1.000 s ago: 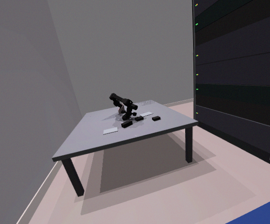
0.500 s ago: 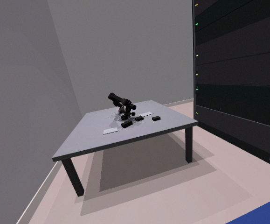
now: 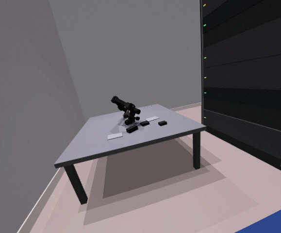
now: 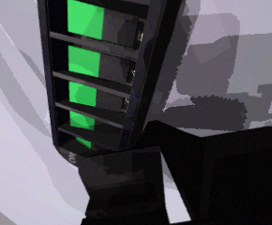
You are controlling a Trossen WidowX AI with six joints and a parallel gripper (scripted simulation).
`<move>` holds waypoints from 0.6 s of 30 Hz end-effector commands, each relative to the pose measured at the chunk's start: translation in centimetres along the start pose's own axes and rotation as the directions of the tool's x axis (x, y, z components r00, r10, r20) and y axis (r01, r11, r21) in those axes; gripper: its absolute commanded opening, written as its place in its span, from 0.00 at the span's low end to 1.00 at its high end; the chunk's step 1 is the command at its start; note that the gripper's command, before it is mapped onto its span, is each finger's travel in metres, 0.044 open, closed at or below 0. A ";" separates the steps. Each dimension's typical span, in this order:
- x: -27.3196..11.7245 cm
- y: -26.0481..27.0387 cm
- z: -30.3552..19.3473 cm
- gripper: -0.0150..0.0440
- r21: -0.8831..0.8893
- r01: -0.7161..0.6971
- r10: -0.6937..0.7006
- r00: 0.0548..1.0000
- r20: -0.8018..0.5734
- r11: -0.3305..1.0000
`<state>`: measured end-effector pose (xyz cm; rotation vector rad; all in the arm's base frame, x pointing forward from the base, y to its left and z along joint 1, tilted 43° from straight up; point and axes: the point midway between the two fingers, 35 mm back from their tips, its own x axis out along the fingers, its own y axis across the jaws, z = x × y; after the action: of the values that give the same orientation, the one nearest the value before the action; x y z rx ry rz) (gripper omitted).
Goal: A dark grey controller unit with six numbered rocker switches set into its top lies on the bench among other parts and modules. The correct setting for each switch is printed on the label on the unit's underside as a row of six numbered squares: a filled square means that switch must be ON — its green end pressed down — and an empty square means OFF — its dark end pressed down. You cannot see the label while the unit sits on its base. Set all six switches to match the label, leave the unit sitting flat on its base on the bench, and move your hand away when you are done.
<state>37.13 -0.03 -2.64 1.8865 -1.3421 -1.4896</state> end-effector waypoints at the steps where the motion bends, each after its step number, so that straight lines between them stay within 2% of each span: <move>1: 0.3 0.7 0.3 0.25 -0.007 -0.006 0.006 1.000 0.004 1.000; 10: 0.5 1.6 0.8 0.25 -0.007 -0.006 0.006 1.000 0.004 1.000; 18: -3.5 -2.1 -1.1 0.25 -0.039 0.002 -0.002 1.000 -0.005 0.999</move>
<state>38.27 1.56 -1.85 1.8697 -1.3241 -1.4969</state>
